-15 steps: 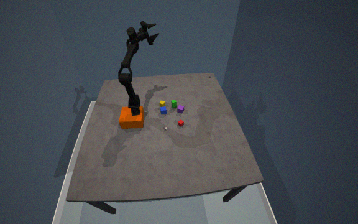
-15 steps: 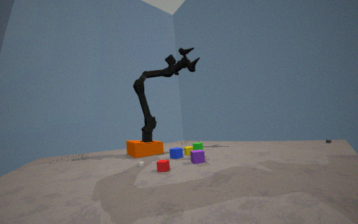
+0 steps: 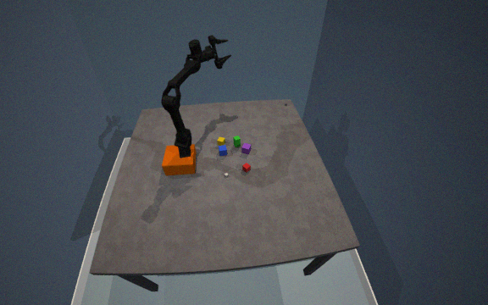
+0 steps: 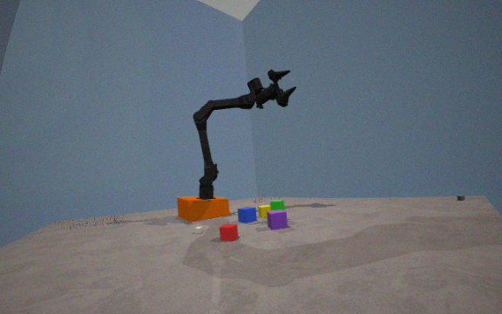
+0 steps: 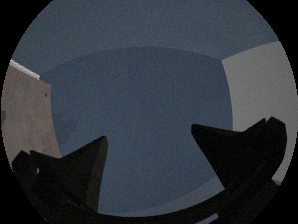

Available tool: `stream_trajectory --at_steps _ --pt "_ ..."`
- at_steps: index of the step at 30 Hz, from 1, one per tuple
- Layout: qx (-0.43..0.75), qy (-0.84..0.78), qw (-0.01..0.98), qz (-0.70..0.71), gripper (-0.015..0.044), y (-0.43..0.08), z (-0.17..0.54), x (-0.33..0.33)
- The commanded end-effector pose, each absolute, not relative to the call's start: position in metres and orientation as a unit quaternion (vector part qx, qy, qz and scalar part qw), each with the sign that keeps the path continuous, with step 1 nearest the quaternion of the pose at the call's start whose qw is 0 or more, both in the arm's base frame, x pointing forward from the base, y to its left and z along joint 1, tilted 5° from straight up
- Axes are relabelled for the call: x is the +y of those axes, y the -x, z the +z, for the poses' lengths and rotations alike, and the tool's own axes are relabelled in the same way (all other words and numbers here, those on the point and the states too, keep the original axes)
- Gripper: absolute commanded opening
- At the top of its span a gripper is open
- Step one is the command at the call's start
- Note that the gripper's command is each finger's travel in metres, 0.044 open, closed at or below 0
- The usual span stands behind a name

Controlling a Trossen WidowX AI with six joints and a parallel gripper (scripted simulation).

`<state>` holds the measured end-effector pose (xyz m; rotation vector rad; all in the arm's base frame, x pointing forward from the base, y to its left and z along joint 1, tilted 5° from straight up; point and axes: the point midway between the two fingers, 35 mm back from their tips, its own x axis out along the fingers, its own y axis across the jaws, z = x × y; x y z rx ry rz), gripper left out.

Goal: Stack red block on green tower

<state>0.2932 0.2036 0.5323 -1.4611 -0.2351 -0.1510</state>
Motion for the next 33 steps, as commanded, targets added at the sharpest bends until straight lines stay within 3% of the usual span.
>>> stream_trajectory --at_steps 1,18,33 --pt "-0.082 0.684 0.722 -0.055 0.044 -0.322 0.51 0.201" --pt "0.121 0.717 0.685 0.046 0.044 -0.441 0.368 0.117" --pt "0.36 0.596 0.703 0.14 0.044 -0.462 0.223 -0.016"
